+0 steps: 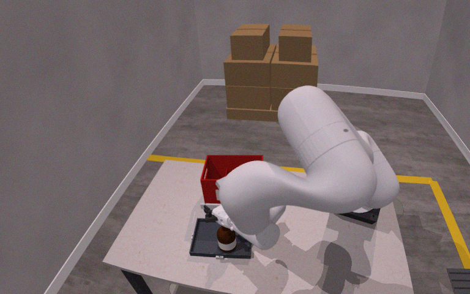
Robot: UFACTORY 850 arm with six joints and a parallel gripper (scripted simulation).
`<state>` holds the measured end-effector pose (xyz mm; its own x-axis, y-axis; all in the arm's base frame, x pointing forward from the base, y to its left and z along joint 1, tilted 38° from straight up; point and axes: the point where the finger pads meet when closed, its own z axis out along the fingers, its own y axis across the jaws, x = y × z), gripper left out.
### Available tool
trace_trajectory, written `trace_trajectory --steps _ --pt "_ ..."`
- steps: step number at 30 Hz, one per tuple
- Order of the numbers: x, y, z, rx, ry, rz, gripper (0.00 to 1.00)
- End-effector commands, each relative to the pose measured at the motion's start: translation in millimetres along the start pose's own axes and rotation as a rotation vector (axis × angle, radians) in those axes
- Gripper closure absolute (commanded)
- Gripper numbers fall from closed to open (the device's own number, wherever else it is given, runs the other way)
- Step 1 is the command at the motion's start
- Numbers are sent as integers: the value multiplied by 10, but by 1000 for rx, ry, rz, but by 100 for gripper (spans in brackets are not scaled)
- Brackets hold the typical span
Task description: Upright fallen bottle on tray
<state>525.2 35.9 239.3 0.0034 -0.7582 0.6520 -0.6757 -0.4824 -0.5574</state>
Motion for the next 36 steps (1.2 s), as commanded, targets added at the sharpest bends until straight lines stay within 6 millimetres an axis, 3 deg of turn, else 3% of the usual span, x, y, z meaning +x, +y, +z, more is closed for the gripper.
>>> trace_trajectory --steps 1,20,21,36 --pt "44 -4 -15 0 1 1 0" --pt "118 -3 -42 0 1 1 0" --pt "118 -3 -42 0 1 1 100" --pt "118 -3 -42 0 1 1 100"
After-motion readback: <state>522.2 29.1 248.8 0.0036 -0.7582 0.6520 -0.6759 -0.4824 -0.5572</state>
